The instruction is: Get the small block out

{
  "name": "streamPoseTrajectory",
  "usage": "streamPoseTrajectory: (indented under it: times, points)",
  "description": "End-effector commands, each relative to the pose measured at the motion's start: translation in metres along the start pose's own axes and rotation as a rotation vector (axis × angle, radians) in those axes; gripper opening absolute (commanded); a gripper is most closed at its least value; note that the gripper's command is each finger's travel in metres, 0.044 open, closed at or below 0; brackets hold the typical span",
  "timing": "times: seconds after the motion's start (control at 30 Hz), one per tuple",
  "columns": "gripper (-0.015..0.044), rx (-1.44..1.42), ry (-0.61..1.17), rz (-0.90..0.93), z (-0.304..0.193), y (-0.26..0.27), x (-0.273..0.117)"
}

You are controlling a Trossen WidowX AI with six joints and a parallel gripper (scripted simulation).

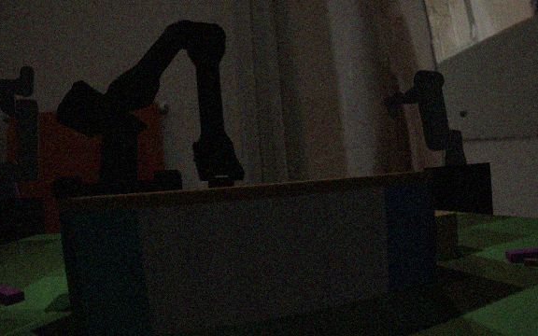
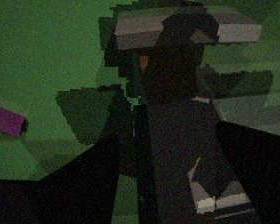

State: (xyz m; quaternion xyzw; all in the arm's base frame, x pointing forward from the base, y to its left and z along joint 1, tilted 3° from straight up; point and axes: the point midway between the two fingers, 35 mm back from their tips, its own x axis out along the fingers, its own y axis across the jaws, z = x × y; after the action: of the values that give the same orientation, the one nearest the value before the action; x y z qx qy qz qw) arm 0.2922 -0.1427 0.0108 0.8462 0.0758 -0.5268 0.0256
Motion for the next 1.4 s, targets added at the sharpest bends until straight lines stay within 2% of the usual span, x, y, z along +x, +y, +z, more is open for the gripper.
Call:
streamPoseTrajectory:
  times: [0.0,0.97,1.2,1.3,1.37]
  points:
    - [0.0285,0.006,-0.002,0.000,0.003,-0.001,0.006]
    - [0.0285,0.006,-0.002,-0.001,0.023,-0.006,0.044]
    - [0.0101,0.006,-0.002,-0.001,0.023,-0.006,0.044]
    - [0.0081,0.006,-0.002,-0.001,0.023,-0.006,0.044]
    - [0.0029,0.006,-0.002,-0.001,0.021,-0.006,0.041]
